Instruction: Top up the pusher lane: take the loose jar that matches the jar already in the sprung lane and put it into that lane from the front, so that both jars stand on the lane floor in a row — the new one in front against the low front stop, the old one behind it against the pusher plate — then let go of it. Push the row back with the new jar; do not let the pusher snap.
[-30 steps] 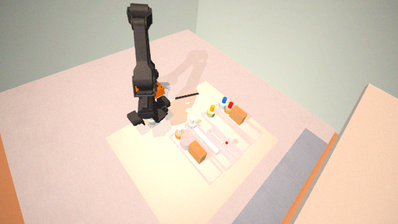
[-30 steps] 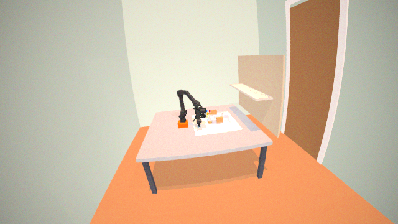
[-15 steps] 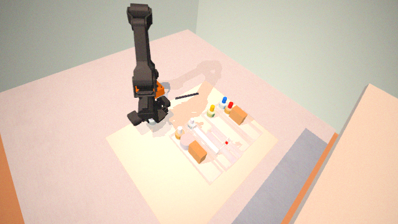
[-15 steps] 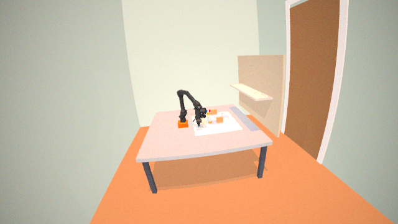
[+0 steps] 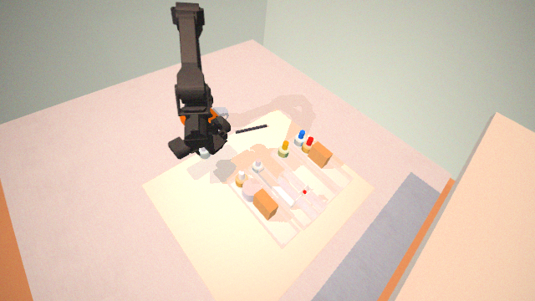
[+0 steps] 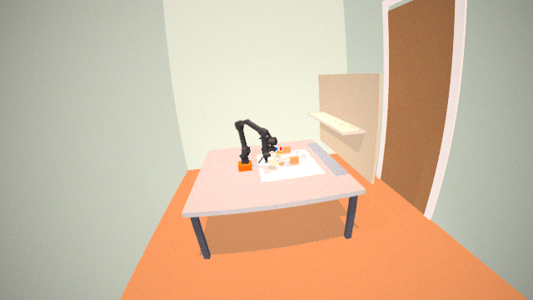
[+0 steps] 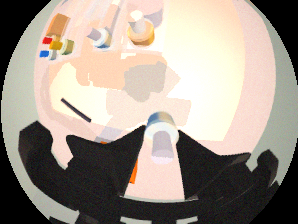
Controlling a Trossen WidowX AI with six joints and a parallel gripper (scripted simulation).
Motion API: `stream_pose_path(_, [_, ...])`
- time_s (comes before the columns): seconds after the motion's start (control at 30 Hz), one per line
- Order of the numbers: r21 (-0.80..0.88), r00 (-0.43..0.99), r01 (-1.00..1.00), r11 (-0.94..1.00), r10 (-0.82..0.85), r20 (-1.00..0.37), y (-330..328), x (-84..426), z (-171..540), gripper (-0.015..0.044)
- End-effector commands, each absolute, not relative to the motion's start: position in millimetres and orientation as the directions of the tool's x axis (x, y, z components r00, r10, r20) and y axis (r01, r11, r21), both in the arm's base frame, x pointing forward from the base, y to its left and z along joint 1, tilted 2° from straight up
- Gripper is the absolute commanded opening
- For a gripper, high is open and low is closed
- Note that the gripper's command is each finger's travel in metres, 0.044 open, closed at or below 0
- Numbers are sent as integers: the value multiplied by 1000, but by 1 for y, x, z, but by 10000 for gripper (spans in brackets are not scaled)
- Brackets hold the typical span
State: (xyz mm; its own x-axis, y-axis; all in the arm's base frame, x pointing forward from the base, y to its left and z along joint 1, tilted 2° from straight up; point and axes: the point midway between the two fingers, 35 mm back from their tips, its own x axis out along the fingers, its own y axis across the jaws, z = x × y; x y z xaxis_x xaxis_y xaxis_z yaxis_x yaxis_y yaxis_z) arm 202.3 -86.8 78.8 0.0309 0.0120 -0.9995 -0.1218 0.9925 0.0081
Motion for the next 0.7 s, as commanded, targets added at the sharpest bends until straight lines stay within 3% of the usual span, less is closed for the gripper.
stream_pose_path(0.0, [1, 46, -117, 993, 7, -999, -84, 202, 106, 0])
stream_pose_path(0.67, [0, 51, -118, 993, 6, -999, -44, 235, 107, 0])
